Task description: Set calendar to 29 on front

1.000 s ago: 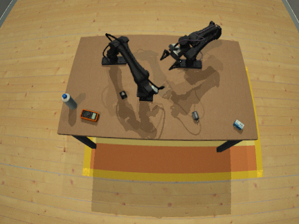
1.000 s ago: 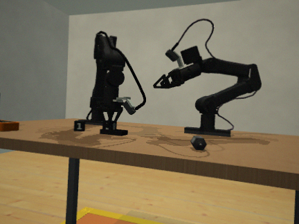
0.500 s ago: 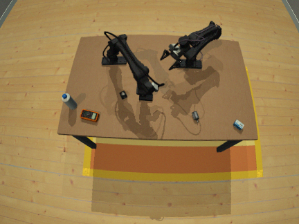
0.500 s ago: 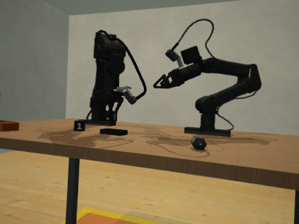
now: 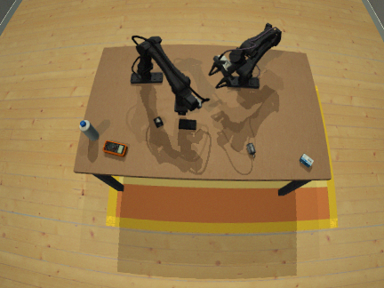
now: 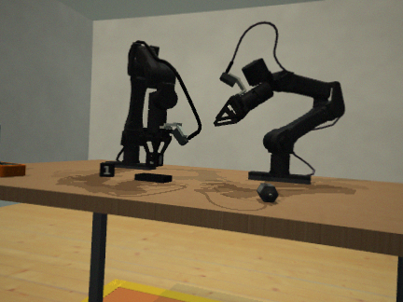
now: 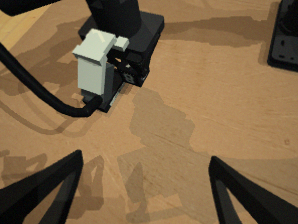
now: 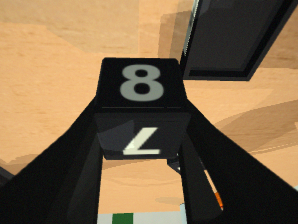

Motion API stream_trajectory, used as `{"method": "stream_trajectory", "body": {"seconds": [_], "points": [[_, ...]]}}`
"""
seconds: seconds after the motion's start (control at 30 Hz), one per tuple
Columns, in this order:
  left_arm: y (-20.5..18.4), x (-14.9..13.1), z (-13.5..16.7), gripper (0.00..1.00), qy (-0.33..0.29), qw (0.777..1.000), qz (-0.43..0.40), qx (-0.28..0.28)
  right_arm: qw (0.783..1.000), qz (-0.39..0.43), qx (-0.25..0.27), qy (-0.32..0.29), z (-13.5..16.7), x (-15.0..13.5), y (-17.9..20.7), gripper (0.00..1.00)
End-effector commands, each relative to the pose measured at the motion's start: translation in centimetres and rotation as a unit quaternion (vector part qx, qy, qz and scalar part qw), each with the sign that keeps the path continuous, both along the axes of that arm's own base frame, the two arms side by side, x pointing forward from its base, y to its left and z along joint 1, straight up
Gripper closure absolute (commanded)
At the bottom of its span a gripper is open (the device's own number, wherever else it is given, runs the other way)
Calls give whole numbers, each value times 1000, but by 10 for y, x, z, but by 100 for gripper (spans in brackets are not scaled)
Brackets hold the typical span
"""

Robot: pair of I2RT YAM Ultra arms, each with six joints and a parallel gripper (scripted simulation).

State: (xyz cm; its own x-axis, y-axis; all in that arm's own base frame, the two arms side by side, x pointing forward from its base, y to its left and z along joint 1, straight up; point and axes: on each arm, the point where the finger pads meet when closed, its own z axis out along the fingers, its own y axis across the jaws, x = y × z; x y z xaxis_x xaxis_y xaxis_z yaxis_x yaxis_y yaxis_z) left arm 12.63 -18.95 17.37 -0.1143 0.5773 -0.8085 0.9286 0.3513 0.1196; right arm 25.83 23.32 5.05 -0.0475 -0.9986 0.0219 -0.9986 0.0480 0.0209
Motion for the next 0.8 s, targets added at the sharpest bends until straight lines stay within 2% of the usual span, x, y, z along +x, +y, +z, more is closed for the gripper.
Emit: {"method": "stream_trajectory", "body": {"seconds": [0.0, 0.17, 0.37, 0.67, 0.77], "points": [[-2, -21, 6, 0, 16, 994, -109, 17, 998, -11, 37, -40, 14, 1, 12, 65], [1, -27, 15, 0, 36, 986, -164, 11, 999, -10, 40, -32, 0, -35, 0, 65], [11, -8, 27, 0, 46, 989, -140, -8, 999, -6, 34, -23, -15, -68, -18, 65], [14, 2, 29, 0, 43, 992, -121, -5, 1000, 2, 22, -12, -20, -83, -30, 65], [14, 2, 29, 0, 43, 992, -121, -5, 999, -35, 21, -12, -20, -83, -30, 65]]}}
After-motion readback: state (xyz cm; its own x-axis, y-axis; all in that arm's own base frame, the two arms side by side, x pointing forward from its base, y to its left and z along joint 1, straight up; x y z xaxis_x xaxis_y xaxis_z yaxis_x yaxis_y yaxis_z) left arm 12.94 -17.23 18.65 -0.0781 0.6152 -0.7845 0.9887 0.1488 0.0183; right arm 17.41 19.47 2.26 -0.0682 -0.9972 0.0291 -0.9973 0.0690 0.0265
